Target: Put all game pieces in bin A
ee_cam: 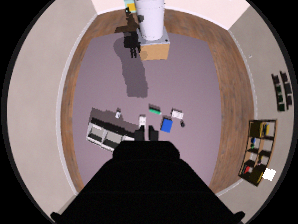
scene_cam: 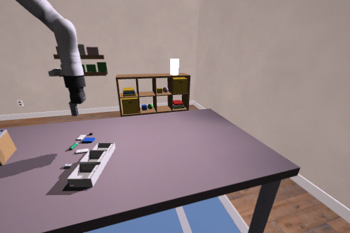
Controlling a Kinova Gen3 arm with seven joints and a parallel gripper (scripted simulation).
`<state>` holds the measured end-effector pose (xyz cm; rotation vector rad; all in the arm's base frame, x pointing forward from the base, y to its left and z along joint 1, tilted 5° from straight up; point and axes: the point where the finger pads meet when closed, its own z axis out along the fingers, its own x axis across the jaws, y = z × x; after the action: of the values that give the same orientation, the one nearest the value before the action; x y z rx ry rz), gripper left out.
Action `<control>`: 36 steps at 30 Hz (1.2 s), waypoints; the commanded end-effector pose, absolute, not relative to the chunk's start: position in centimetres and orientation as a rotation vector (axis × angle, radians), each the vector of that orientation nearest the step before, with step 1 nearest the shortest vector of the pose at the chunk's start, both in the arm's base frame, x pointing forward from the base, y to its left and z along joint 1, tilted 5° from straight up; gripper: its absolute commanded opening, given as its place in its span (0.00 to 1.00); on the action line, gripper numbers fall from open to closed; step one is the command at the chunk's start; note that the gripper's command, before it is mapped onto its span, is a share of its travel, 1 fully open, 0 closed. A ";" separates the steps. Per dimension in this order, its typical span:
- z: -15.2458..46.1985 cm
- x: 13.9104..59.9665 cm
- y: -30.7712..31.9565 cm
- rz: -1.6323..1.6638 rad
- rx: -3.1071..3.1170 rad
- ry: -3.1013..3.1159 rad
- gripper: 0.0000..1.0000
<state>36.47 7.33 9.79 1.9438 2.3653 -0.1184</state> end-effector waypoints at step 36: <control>5.7 40.9 -3.4 -0.124 0.800 2.980 0.31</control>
<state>40.52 -0.78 6.89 0.9464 2.8900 -0.1335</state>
